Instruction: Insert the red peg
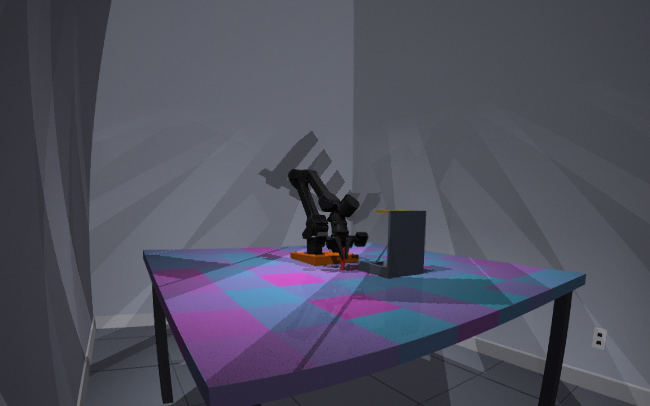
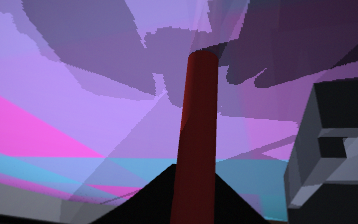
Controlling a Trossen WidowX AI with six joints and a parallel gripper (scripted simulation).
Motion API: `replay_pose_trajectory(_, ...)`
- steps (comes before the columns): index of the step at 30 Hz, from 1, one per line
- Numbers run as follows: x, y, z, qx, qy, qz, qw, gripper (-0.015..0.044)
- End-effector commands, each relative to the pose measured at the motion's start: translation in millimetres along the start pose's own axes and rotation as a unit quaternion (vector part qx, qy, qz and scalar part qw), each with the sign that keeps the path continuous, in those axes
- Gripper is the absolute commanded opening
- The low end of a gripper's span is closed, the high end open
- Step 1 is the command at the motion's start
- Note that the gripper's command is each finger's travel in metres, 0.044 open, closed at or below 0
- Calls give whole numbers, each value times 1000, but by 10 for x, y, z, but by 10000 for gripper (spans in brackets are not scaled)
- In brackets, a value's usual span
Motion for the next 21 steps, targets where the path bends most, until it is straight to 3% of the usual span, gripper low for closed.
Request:
replay_pose_trajectory(1, 33, -9, -25, 0, 0, 0, 1000, 0)
replay_pose_trajectory(21, 326, -67, -289, -2, -1, 2, 1000, 0)
Point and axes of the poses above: the point midway between the two fingers, 35 mm back from their tips, its own z axis out along the fingers, its own y axis across the jaws, x = y × z, the point moved 4 cm from there along -z, back along the fingers, and after that the axes turned 9 degrees about z, right-handed, at the moved point
